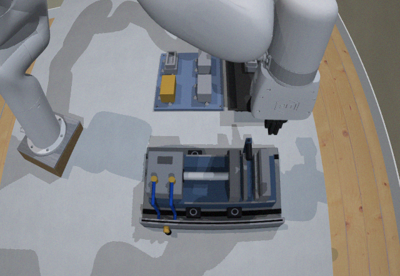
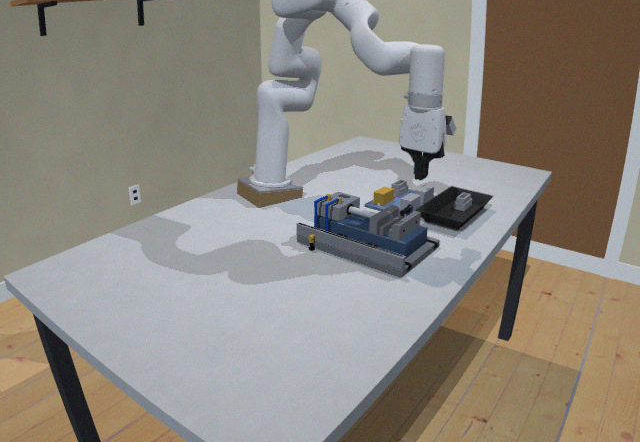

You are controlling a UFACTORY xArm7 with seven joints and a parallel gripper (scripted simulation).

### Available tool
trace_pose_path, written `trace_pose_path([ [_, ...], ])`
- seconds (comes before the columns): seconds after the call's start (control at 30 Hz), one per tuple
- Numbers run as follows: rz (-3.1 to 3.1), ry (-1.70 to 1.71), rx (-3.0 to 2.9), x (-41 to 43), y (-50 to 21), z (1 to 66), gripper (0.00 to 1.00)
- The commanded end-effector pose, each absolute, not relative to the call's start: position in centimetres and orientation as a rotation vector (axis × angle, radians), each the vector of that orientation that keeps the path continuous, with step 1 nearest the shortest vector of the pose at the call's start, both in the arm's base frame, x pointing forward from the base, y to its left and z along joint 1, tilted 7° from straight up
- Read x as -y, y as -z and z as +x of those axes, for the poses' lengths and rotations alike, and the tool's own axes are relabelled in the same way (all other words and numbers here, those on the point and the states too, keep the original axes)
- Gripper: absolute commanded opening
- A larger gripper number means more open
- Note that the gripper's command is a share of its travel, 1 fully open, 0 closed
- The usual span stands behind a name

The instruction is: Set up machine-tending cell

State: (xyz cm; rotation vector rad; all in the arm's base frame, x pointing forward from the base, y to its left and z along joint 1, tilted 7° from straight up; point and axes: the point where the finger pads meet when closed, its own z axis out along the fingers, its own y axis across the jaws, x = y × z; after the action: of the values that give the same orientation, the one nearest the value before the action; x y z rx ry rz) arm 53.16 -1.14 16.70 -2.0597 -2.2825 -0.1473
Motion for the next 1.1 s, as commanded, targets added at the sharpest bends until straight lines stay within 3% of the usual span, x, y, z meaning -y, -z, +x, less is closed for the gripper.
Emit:
trace_pose_path([
  [0.0,-2.058,0.156,2.286,5.3,-16.4,53.2,0.00],
  [0.37,-2.058,0.158,2.287,14.9,-15.3,51.3,0.00],
  [1.07,-2.058,0.158,2.287,15.0,-15.3,51.3,0.00],
])
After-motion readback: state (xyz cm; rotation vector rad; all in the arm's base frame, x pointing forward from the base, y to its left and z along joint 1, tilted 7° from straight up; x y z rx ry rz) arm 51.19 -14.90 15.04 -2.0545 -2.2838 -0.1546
